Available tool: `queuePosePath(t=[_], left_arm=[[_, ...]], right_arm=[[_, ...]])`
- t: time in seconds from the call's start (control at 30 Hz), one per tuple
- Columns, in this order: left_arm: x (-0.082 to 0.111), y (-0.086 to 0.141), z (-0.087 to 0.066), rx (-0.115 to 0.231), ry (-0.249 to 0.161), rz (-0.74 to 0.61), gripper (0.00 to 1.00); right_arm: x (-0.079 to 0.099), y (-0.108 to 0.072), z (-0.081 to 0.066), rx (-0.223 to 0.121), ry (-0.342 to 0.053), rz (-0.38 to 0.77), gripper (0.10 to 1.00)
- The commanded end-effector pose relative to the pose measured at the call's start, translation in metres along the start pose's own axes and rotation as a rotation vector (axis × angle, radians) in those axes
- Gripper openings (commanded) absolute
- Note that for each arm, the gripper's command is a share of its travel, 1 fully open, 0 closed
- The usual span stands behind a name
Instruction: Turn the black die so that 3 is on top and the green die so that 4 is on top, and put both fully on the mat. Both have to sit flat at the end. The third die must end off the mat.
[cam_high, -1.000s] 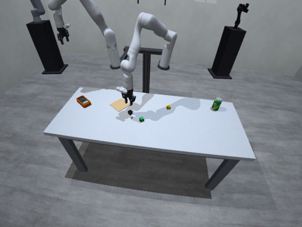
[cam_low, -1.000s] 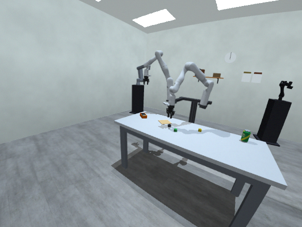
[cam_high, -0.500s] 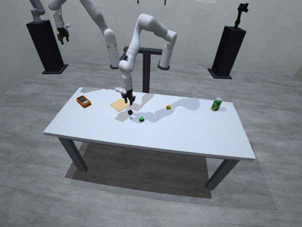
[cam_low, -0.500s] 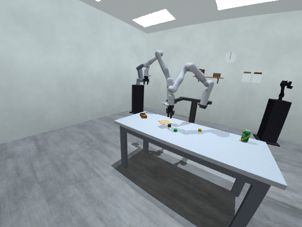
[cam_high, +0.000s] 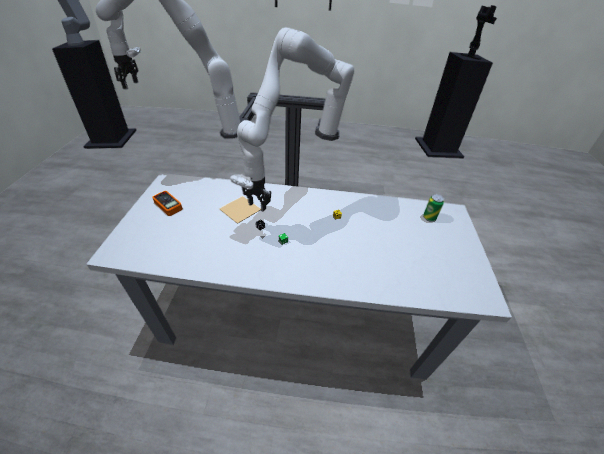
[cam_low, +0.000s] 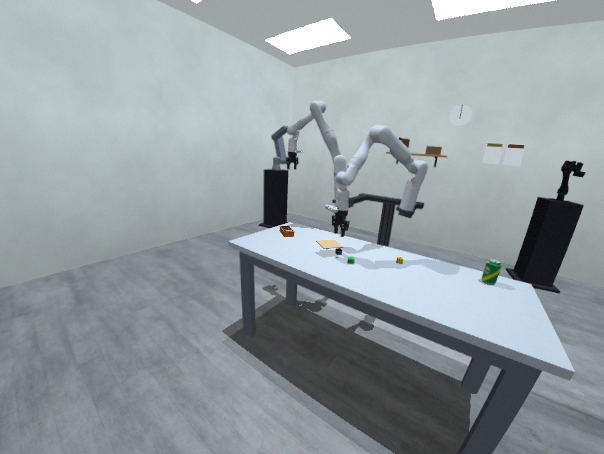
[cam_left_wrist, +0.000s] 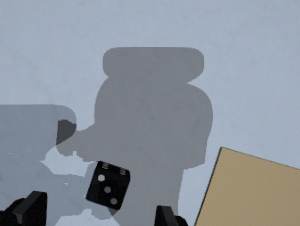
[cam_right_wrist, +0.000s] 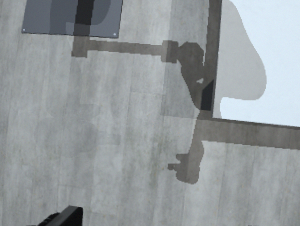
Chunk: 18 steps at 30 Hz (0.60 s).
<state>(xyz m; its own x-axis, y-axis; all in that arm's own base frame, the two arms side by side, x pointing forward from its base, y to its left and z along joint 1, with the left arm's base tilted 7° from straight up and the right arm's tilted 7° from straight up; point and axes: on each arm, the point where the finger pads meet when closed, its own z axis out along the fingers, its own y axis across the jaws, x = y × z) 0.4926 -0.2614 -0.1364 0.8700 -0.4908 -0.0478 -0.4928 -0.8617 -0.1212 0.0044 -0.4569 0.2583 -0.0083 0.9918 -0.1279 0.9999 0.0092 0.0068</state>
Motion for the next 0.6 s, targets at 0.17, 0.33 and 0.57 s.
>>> queuePosePath(t=[0.17, 0.33, 0.57], left_arm=[[-0.002, 0.000, 0.005, 0.001, 0.002, 0.063, 1.000], [-0.007, 0.000, 0.017, 0.002, 0.001, 0.197, 1.000], [-0.012, 0.000, 0.026, 0.001, 0.002, 0.302, 0.516]], right_arm=[[0.000, 0.000, -0.001, 0.000, -0.002, 0.000, 1.000], [0.000, 0.000, -0.001, 0.000, -0.002, 0.000, 1.000], [0.000, 0.000, -0.001, 0.000, -0.002, 0.000, 1.000]])
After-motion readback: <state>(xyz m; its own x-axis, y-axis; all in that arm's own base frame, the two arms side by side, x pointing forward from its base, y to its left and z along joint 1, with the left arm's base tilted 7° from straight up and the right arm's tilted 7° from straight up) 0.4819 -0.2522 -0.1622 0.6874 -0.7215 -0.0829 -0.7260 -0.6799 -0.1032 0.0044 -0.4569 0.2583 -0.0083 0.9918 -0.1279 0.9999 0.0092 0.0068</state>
